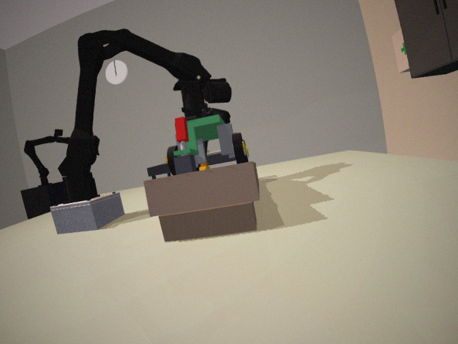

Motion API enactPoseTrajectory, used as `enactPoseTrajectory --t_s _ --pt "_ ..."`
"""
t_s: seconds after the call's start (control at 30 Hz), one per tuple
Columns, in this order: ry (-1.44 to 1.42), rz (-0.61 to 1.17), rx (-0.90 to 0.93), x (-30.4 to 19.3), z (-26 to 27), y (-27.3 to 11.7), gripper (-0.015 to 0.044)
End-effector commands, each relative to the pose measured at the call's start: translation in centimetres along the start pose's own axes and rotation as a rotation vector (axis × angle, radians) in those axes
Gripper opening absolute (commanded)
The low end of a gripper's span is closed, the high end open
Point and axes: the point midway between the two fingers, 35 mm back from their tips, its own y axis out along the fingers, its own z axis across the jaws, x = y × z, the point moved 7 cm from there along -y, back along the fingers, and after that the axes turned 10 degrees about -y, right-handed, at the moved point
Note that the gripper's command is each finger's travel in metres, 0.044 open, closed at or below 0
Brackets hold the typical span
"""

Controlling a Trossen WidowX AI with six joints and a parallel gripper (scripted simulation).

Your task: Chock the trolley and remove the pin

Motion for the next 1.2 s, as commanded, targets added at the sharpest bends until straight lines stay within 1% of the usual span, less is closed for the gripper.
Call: enactPoseTrajectory --t_s 0.0,0.97,1.17 --pt "-0.004 0.002 -0.004 -0.1 -0.4 0.0 0.0000" --pt "-0.004 0.001 -0.007 0.0 -3.1 -0.3 0.0000" --pt "0.000 -0.003 0.000 0.1 -2.7 -0.4 0.0000"
